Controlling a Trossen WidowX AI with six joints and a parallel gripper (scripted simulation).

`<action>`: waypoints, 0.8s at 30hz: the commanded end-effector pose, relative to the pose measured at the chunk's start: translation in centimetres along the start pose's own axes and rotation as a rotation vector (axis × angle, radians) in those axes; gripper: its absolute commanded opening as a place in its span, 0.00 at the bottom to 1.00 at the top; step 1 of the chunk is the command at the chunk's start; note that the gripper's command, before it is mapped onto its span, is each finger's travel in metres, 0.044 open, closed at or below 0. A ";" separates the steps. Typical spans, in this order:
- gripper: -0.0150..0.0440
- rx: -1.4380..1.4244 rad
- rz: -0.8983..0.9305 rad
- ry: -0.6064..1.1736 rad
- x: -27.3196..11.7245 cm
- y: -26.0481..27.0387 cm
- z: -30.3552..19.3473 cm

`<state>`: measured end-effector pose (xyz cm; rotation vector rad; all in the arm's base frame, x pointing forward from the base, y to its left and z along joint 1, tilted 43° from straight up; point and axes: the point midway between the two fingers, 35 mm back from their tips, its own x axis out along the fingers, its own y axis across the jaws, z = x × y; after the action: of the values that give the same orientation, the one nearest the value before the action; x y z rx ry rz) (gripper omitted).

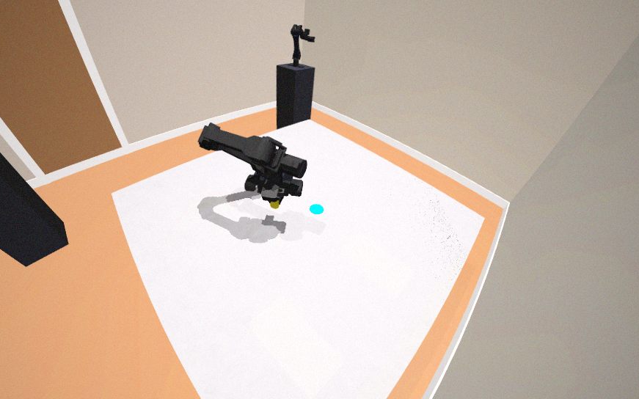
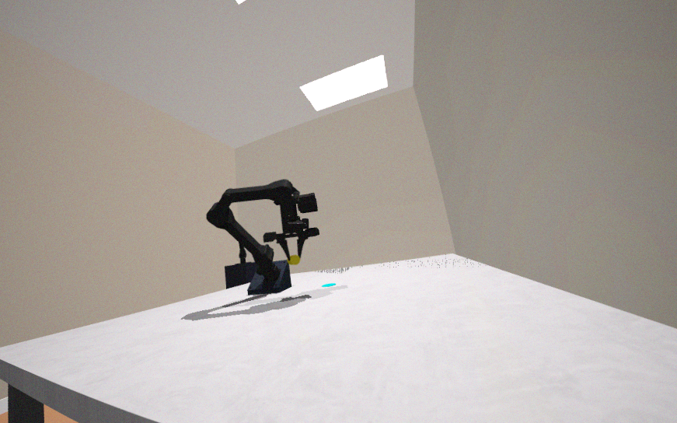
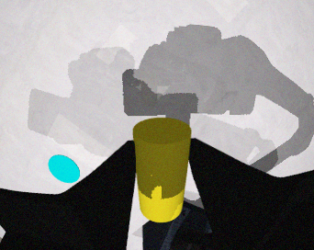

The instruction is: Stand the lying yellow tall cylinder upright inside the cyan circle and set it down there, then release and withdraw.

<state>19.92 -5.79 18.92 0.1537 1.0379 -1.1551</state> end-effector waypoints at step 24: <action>0.43 -0.878 0.031 0.029 -0.8 7.6 -4.2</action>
<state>23.23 -0.14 14.86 -0.4448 1.4328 -0.6498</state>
